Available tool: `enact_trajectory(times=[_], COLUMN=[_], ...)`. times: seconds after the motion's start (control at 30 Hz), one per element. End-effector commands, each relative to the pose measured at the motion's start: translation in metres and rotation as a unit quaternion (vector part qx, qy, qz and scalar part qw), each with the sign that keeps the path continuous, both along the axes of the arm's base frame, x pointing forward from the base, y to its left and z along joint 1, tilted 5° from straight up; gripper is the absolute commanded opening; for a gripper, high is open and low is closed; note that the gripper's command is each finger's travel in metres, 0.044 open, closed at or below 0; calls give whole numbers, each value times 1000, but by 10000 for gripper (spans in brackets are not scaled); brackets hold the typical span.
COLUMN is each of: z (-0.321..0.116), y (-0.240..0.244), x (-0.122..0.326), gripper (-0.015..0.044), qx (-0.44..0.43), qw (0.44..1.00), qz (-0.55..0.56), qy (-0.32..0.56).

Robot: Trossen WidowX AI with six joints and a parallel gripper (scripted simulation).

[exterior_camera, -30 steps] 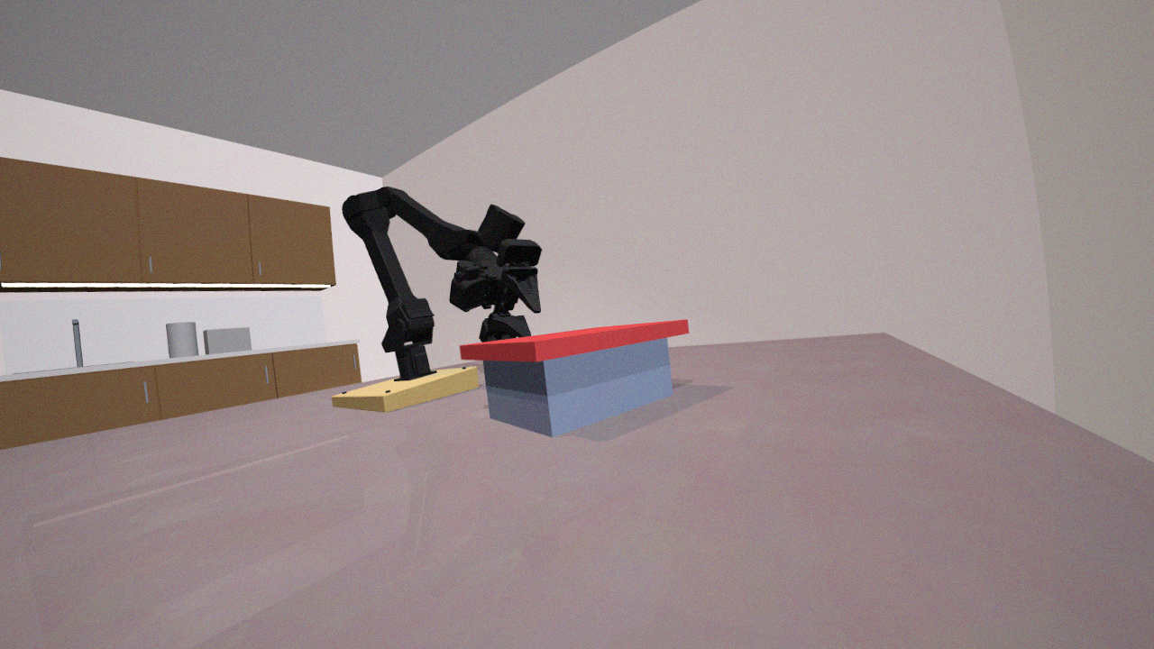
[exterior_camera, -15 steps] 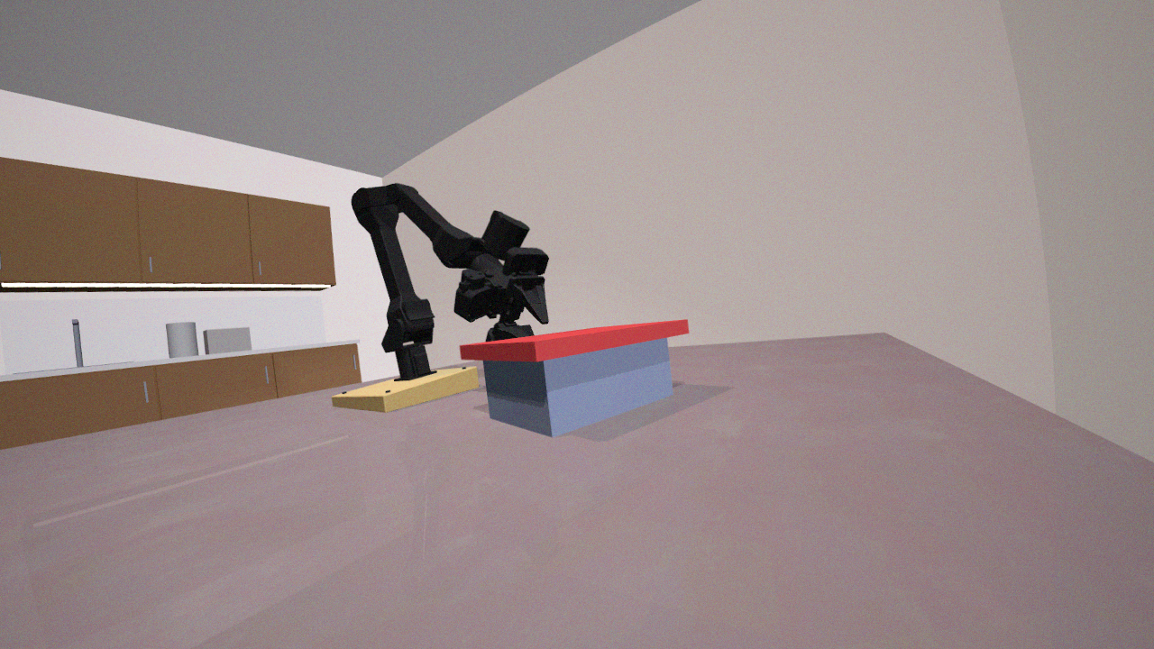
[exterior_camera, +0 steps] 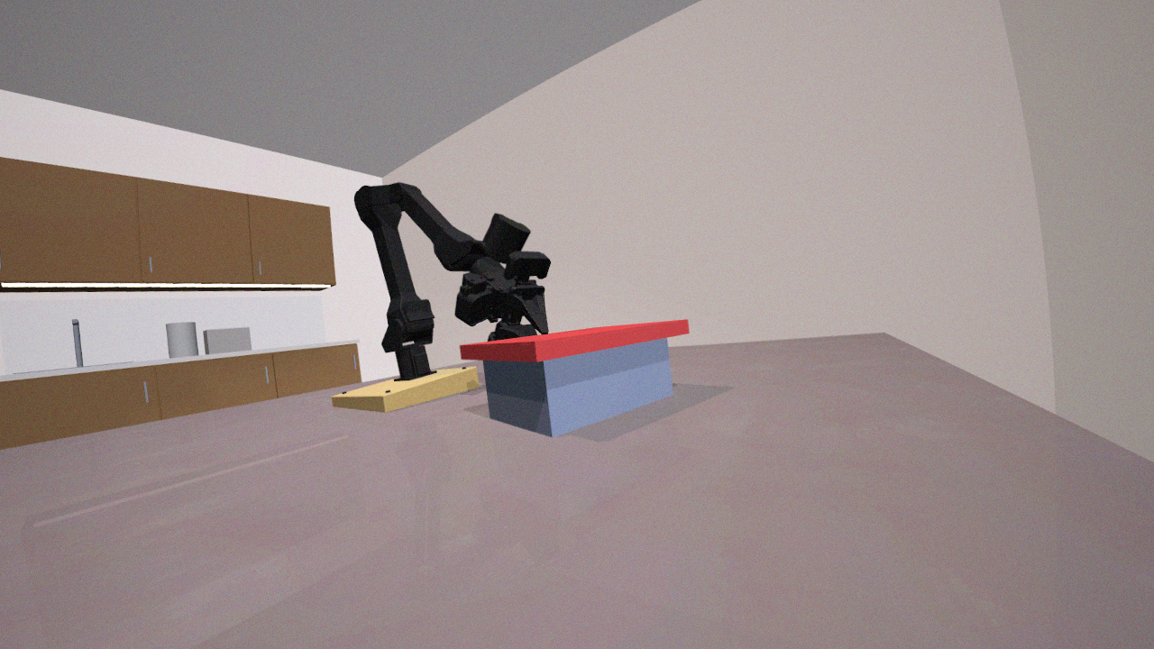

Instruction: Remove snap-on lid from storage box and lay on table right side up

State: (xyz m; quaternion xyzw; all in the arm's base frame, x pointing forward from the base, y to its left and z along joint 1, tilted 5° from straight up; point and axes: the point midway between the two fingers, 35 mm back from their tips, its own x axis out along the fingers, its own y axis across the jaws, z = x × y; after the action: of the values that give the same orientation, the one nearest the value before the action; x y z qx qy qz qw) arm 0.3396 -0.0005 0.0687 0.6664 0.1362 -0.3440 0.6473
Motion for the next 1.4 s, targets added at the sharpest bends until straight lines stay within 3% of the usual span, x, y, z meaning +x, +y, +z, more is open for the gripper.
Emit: enact_trajectory(times=[0.0, 0.17, 1.37], z=[-1, -1, 7], y=[0, 0, 1], x=[0, 0, -2], gripper=[96, 0, 0], qx=[0, 0, 0], qw=[1000, 1000, 1000], qz=[2, 2, 0], qy=[1, 1, 0])
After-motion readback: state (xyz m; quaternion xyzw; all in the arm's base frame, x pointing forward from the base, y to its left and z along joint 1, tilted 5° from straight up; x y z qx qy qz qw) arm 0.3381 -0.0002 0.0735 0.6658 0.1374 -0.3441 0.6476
